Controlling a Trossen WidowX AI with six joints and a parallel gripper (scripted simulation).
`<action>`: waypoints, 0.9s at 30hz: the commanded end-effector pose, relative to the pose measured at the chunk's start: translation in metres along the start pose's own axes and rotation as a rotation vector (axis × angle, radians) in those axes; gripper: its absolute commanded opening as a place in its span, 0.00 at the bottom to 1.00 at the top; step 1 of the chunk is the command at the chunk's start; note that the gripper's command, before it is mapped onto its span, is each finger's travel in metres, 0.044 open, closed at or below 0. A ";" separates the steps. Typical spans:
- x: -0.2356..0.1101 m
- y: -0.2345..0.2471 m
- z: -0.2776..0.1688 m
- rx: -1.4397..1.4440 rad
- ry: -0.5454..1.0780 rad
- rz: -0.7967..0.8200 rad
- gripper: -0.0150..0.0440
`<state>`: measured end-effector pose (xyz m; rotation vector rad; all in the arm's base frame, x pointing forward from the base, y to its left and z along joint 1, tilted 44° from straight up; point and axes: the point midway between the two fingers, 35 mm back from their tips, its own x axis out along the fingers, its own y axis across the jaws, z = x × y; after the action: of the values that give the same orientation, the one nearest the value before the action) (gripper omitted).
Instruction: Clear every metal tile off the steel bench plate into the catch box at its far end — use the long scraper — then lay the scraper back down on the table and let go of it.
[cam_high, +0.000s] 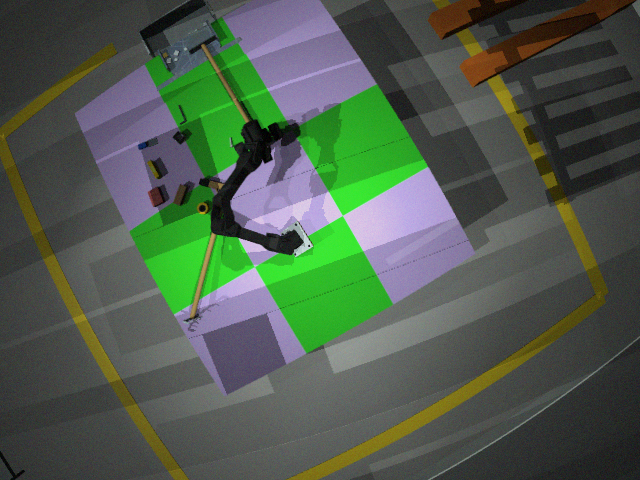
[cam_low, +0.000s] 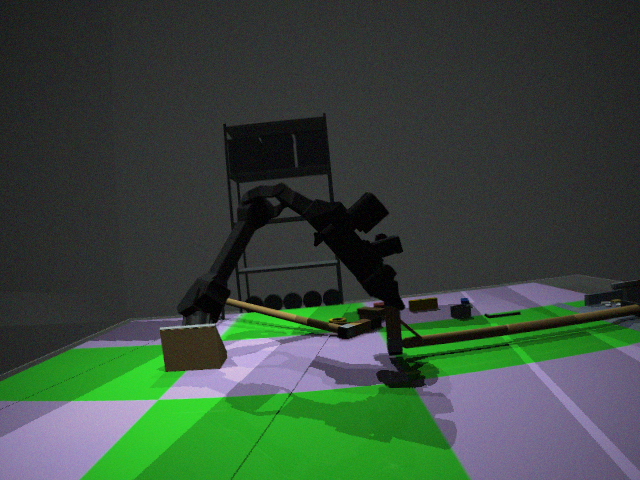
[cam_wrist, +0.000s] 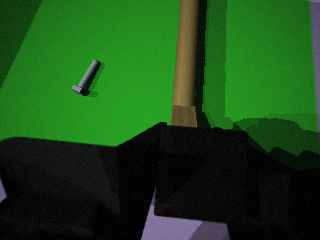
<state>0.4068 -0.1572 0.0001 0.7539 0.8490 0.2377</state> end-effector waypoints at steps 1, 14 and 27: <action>-0.010 -0.002 -0.001 -0.001 -0.015 -0.007 0.25; -0.021 -0.004 -0.017 -0.001 -0.016 -0.007 0.25; -0.031 -0.004 -0.034 0.000 -0.017 -0.007 0.25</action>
<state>0.3654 -0.1552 -0.0027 0.7593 0.8510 0.2267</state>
